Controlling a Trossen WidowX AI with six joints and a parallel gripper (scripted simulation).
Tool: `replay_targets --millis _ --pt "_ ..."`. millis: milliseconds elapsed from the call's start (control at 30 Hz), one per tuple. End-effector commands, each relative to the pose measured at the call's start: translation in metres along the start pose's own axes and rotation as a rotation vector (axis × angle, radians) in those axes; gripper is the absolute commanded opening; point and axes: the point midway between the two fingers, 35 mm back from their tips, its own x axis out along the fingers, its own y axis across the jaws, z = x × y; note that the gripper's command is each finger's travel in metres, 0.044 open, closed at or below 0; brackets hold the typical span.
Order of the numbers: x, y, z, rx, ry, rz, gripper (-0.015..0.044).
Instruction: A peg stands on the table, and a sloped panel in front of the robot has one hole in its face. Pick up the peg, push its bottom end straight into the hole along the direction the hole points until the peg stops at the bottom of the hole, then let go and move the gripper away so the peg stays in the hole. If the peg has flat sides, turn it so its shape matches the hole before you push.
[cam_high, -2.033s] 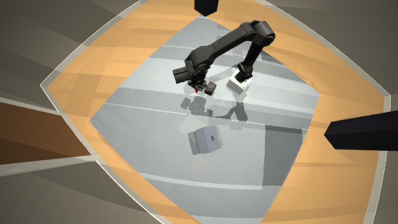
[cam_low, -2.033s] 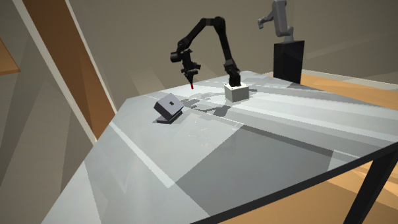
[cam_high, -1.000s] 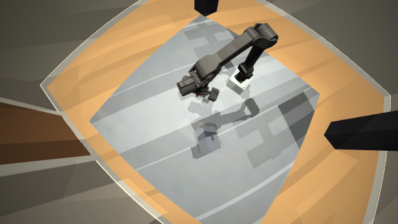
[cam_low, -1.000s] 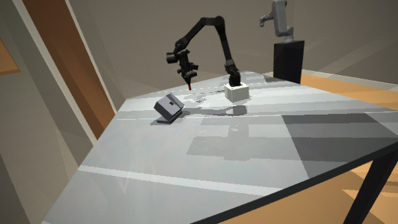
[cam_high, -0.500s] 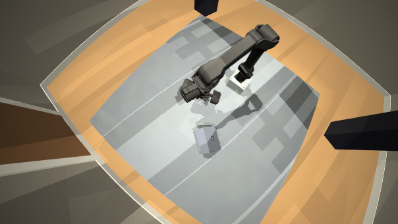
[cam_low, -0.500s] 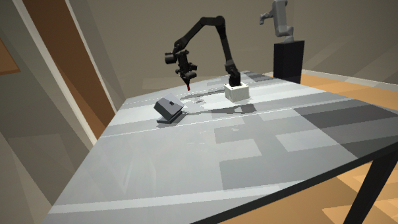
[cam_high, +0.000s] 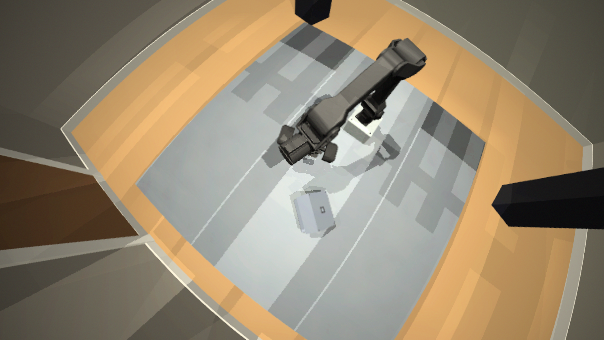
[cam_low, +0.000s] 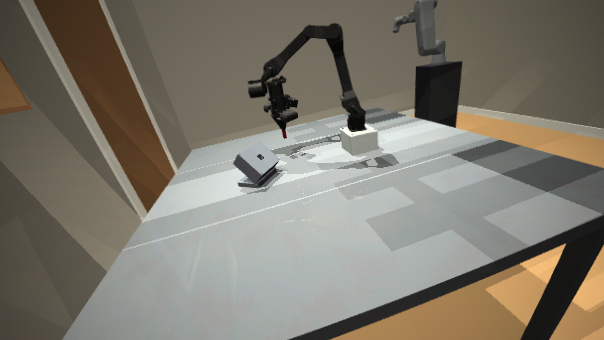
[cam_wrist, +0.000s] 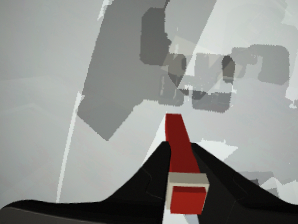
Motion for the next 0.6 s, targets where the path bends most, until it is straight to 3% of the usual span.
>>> replay_targets --millis 0,567 --pt "-0.002 -0.002 -0.003 -0.005 0.000 0.018 0.0000" --pt "-0.008 -0.015 -0.018 -0.055 0.003 0.075 0.0000"
